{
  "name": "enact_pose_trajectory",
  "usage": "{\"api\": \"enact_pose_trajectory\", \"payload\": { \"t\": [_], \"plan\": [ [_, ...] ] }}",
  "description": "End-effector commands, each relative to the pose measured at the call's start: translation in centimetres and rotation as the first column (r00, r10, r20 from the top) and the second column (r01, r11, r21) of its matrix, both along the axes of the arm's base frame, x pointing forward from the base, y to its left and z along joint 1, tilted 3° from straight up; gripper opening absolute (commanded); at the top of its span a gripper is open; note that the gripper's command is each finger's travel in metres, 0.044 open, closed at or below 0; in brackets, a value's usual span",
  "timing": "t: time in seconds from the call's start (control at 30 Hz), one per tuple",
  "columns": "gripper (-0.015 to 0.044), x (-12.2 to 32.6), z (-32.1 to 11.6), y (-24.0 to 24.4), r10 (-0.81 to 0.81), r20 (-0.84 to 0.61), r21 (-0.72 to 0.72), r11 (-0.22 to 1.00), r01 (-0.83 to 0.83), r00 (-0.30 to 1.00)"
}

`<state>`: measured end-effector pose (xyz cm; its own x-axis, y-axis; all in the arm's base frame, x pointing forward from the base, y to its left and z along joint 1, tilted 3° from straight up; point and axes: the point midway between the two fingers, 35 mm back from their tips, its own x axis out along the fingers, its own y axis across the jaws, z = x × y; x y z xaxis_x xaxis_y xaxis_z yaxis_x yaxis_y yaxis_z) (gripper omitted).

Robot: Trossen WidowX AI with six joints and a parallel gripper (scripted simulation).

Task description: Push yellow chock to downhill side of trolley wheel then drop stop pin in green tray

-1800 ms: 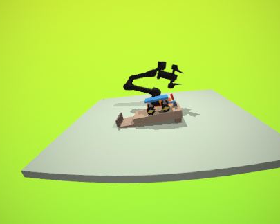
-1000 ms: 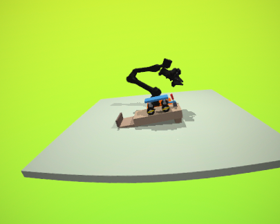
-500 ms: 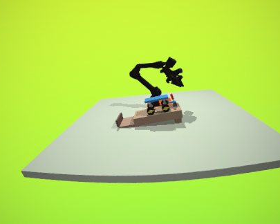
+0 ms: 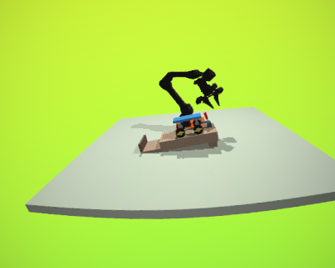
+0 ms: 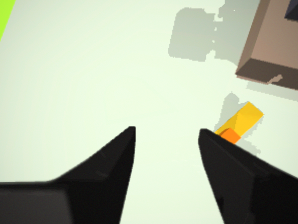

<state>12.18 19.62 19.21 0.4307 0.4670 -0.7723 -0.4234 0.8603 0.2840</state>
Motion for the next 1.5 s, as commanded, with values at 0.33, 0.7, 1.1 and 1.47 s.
{"api": "enact_pose_trajectory", "payload": {
  "t": [0.33, 0.7, 1.1, 1.47],
  "plan": [
    [0.019, 1.3, -1.0, -0.7, -0.564, -0.401, -0.013, 0.791, 0.611, 0.722],
    [0.019, 2.2, -1.7, -1.5, -0.806, -0.56, -0.179, 0.346, 0.921, 0.195],
    [0.019, 3.2, -2.2, -2.5, -0.714, -0.538, -0.376, -0.272, 0.886, -0.448],
    [0.019, 3.5, -2.4, -2.9, -0.582, -0.493, -0.424, -0.489, 0.763, -0.647]
  ]
}}
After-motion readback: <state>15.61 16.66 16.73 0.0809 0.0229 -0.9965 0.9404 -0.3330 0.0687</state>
